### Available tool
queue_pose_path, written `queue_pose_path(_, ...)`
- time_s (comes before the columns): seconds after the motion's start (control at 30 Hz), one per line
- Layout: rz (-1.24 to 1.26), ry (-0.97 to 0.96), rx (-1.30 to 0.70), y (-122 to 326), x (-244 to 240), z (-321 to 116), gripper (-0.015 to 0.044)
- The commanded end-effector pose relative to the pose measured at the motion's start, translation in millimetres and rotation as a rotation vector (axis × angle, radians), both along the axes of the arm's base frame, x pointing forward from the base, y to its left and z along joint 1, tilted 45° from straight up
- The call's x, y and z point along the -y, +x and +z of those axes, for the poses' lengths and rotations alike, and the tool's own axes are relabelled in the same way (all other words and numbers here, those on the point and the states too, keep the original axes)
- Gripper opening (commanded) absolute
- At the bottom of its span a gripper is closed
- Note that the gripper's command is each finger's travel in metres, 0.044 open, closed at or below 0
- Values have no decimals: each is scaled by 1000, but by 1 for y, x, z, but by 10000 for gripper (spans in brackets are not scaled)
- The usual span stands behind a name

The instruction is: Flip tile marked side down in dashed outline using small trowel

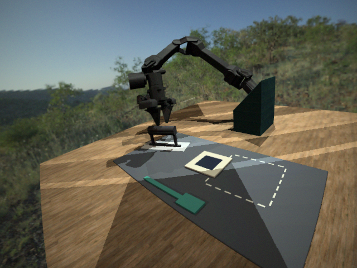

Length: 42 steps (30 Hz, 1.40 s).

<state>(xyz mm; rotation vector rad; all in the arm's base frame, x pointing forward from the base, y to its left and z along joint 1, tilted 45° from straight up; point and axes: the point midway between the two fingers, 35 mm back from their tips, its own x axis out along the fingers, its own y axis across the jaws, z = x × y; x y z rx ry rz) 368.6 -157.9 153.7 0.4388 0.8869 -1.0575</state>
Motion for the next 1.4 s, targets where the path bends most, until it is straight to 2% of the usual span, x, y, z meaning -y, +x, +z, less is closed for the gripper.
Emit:
queue_pose_path(0.0, 64, 86, 55, -7, 7, -11, 300)
queue_pose_path(0.33, 261, 200, 245, -19, 17, -20, 300)
queue_pose_path(0.67, 490, 188, 441, -37, 19, -15, 300)
queue_pose_path(1.37, 495, 187, 444, -21, 24, -28, 300)
